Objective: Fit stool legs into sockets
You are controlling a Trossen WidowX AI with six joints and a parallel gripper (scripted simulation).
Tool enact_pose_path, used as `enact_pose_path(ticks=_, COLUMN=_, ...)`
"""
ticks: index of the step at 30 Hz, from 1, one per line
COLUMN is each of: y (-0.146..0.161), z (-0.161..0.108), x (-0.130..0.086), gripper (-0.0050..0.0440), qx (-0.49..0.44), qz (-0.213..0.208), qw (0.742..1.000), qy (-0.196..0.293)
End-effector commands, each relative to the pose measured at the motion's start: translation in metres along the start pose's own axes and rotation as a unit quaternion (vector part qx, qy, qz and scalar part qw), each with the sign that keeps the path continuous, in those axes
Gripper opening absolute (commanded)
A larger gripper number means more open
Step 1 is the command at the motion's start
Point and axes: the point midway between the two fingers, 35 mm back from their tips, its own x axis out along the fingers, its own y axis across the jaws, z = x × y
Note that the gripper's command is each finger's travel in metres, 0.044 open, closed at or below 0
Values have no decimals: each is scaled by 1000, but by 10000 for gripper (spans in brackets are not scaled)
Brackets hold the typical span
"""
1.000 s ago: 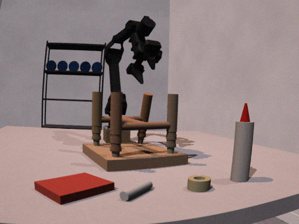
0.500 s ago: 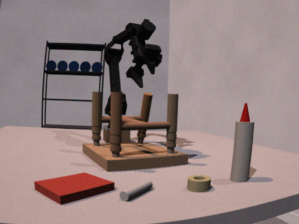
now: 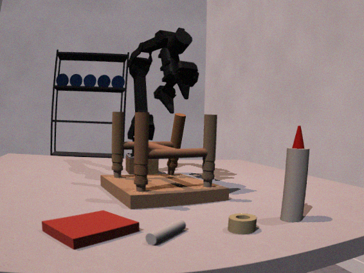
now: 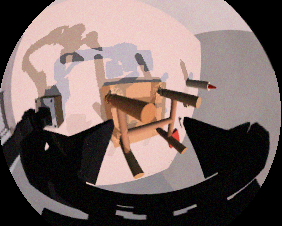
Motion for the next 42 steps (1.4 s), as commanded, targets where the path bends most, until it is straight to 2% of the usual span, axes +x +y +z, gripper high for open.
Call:
enact_pose_path(ticks=1, y=3, z=-1, x=9, gripper=440, qx=2, qz=16, qw=1000, qy=2)
enact_pose_path(ticks=25, y=16, z=-1, x=42, gripper=440, qx=2, qz=82, qw=997, qy=2)
enact_pose_path(ticks=34, y=17, z=-1, x=45, gripper=440, qx=2, qz=87, qw=996, qy=2)
enact_pose_path(ticks=42, y=28, z=0, x=37, gripper=440, qx=2, qz=87, qw=996, qy=2)
